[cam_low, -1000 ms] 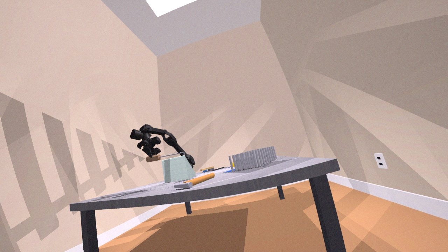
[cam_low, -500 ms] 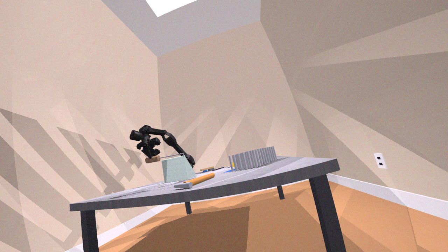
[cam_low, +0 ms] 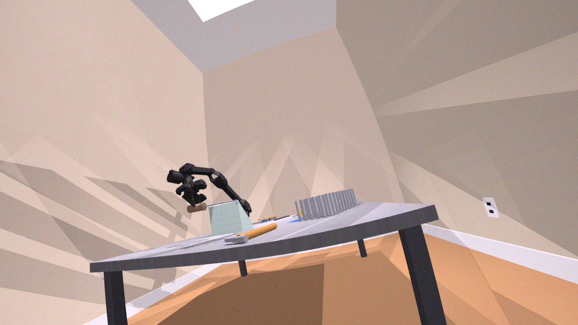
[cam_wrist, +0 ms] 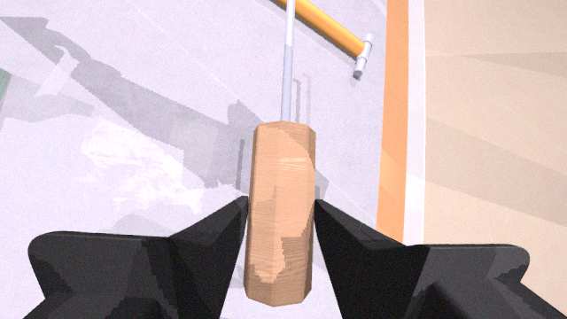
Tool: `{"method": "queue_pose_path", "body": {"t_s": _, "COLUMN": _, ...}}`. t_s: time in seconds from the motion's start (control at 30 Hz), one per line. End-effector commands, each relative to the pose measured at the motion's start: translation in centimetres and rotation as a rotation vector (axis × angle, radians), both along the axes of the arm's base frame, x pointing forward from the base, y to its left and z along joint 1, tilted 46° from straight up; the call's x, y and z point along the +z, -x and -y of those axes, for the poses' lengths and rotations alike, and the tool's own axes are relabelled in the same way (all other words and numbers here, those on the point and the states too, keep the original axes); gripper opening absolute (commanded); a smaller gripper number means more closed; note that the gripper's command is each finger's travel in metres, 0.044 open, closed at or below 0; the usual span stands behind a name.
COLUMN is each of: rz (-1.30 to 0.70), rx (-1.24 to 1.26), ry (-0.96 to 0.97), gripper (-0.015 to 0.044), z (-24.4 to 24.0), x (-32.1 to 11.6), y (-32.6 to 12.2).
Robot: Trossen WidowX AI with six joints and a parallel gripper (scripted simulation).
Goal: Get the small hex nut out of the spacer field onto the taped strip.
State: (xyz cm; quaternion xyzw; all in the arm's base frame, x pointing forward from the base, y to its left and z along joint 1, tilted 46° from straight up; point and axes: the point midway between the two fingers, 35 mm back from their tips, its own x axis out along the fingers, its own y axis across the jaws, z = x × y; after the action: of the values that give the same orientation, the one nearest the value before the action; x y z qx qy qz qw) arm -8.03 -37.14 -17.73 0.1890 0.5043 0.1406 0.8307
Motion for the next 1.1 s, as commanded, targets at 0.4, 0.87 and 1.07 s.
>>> {"method": "queue_pose_path", "body": {"t_s": 0.4, "rz": 0.003, "rx": 0.002, "ry": -0.004, "gripper": 0.0000, "z": -0.9, "x": -1.1, "y": 0.1}}
{"method": "queue_pose_path", "body": {"t_s": 0.87, "rz": 0.003, "rx": 0.002, "ry": -0.004, "gripper": 0.0000, "z": -1.5, "x": -2.0, "y": 0.1}}
{"method": "queue_pose_path", "body": {"t_s": 1.07, "rz": 0.002, "rx": 0.002, "ry": -0.004, "gripper": 0.0000, "z": -1.7, "x": -2.3, "y": 0.1}}
